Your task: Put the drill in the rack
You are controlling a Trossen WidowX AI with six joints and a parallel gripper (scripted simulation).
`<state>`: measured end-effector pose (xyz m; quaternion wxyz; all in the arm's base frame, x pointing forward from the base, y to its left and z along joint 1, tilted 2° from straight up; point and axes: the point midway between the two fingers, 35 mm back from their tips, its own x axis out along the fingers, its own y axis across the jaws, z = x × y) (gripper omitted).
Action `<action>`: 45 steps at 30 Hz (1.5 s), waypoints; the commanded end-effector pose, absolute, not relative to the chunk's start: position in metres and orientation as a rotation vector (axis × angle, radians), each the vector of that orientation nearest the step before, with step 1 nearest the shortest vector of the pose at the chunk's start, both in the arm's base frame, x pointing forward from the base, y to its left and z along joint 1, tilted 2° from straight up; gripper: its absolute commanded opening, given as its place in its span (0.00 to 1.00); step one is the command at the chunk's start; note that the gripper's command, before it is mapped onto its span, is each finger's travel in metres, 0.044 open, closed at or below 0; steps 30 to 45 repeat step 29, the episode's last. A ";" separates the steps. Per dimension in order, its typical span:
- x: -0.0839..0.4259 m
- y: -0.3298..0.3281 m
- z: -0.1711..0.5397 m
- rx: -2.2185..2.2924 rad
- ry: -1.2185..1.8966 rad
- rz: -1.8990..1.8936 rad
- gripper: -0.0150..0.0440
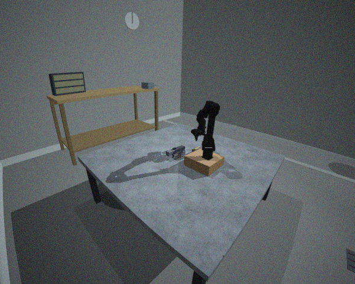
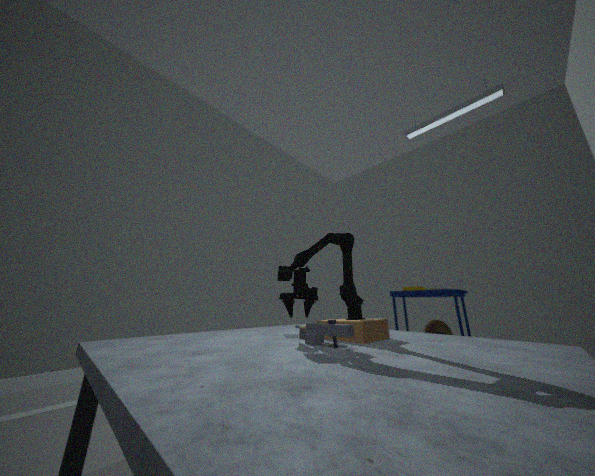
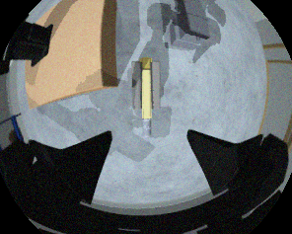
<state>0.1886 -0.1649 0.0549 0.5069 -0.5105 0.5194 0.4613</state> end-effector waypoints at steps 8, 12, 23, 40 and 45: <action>0.294 -0.241 0.110 -0.762 1.084 0.228 1.00; 0.325 -0.268 0.142 -0.547 0.931 0.000 1.00; 0.380 -0.323 0.231 -0.015 0.472 -0.292 1.00; 0.399 -0.345 0.287 0.281 0.208 -0.302 1.00; 0.399 -0.345 0.287 0.281 0.208 -0.302 1.00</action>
